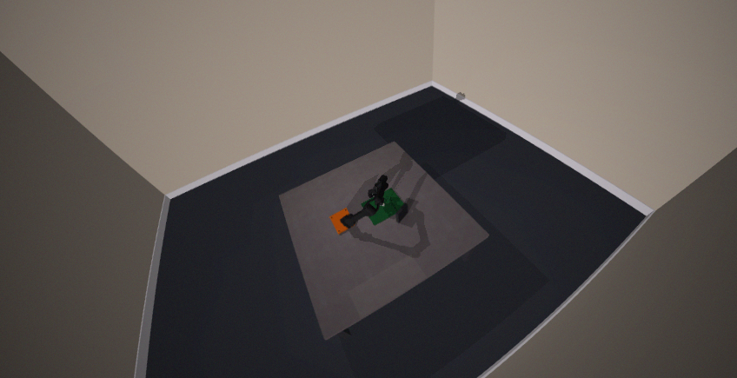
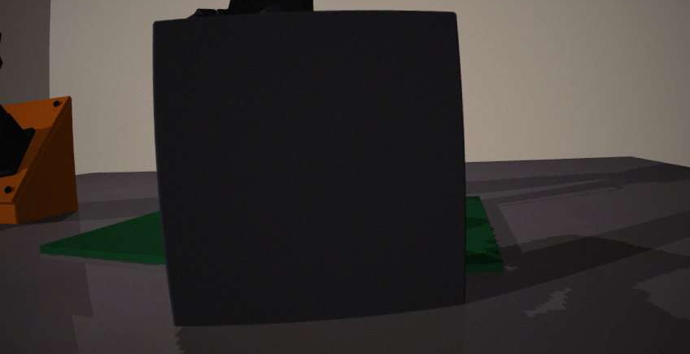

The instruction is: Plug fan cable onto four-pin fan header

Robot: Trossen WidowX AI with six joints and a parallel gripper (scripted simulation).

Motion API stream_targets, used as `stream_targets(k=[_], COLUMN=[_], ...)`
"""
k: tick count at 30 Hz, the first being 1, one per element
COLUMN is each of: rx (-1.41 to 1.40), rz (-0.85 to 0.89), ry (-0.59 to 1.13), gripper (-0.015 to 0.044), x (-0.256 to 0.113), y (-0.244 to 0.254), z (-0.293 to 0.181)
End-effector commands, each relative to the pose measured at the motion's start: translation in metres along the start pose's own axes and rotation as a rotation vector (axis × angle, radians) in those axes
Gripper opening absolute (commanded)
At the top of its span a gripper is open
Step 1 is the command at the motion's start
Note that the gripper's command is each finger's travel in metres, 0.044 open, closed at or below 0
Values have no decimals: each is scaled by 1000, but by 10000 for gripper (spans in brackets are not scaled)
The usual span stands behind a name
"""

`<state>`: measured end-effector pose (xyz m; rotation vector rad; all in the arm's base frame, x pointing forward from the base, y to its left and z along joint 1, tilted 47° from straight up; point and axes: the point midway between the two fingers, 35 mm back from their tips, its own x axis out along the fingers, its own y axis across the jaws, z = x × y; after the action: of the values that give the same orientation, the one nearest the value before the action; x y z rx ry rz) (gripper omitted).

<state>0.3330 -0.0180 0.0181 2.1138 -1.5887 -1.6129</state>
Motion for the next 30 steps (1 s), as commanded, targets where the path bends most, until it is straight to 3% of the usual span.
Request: stream_targets(k=[1,30], rx=[-2,-3], rz=[11,11], ry=[-5,-5], gripper=[0,0], x=[16,16], y=[3,3], z=[2,-2])
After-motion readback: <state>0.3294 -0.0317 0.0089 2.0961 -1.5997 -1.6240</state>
